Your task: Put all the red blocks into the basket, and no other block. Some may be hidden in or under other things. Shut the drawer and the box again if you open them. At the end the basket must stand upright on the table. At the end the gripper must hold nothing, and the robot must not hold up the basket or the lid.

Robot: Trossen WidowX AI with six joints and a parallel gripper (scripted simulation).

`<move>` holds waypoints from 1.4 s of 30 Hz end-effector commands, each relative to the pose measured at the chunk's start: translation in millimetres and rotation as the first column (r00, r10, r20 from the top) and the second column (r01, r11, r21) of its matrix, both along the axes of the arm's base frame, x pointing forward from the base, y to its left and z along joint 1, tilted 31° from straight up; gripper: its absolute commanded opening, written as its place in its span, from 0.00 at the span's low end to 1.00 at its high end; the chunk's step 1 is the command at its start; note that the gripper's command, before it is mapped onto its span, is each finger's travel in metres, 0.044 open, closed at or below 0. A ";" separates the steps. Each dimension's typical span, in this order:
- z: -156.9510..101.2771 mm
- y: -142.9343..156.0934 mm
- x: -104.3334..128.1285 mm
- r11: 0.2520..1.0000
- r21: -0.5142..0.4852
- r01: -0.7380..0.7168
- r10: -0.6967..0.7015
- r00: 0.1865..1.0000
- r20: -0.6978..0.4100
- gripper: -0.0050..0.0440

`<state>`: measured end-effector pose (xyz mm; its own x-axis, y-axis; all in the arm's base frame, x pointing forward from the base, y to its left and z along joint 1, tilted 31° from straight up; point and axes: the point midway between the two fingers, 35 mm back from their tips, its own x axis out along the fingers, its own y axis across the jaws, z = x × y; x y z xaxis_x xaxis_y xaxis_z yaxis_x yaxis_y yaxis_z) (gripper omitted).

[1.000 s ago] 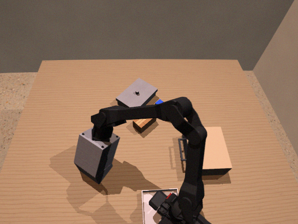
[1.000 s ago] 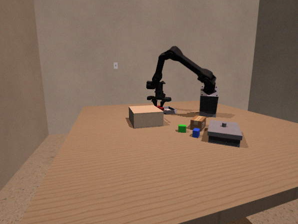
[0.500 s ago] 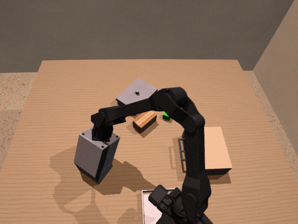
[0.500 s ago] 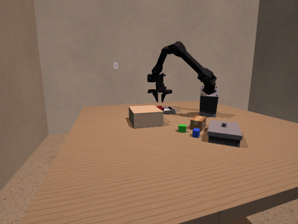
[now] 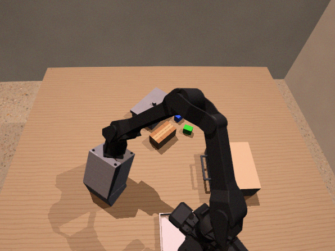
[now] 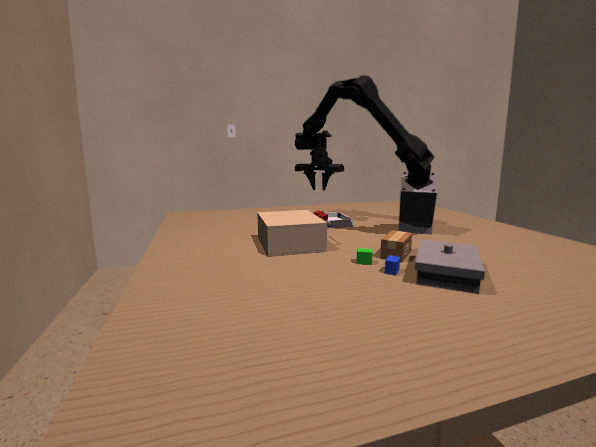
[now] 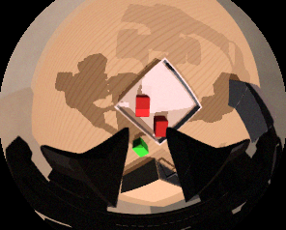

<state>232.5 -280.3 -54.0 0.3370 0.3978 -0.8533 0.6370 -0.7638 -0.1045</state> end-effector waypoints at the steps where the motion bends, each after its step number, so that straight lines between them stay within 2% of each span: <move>1: 5.9 -4.0 0.5 1.000 -0.016 -0.002 0.002 1.000 0.009 0.49; 7: 5.9 -4.0 0.5 1.000 -0.016 -0.002 0.002 1.000 0.009 0.49; 8: 9.6 5.1 2.7 0.998 -0.049 -0.038 0.040 0.998 0.053 0.40; 10: 9.6 5.1 2.7 0.998 -0.049 -0.038 0.040 0.998 0.053 0.40; 11: 13.3 12.1 8.7 0.992 -0.099 -0.076 0.083 0.994 0.071 0.40; 14: 22.0 28.7 22.9 0.992 -0.102 -0.079 0.087 0.994 0.073 0.40; 16: 31.1 44.0 32.1 0.974 -0.181 -0.134 0.158 0.979 0.125 0.40; 18: 40.0 58.9 41.1 0.974 -0.181 -0.134 0.158 0.979 0.125 0.40; 20: 48.5 75.7 47.9 0.950 -0.255 -0.181 0.231 0.956 0.181 0.40; 22: 56.5 91.8 54.4 0.950 -0.255 -0.181 0.231 0.956 0.181 0.40; 24: 64.2 109.8 58.6 0.920 -0.324 -0.222 0.306 0.921 0.239 0.40; 25: 68.0 118.8 60.7 0.920 -0.324 -0.222 0.306 0.921 0.239 0.40; 27: 68.0 118.8 60.7 0.920 -0.324 -0.222 0.306 0.921 0.239 0.40; 29: 74.9 137.5 62.8 0.887 -0.386 -0.254 0.381 0.875 0.299 0.40; 32: 84.0 162.2 65.5 0.887 -0.386 -0.254 0.381 0.875 0.299 0.40; 34: 89.6 181.3 64.3 0.852 -0.443 -0.279 0.453 0.816 0.358 0.40; 36: 94.4 197.7 63.3 0.852 -0.443 -0.279 0.453 0.816 0.358 0.40; 38: 99.0 216.8 59.5 0.818 -0.492 -0.296 0.521 0.745 0.418 0.40; 40: 102.6 232.2 56.3 0.818 -0.492 -0.296 0.521 0.745 0.418 0.40; 42: 102.6 232.2 56.3 0.818 -0.492 -0.296 0.521 0.745 0.418 0.40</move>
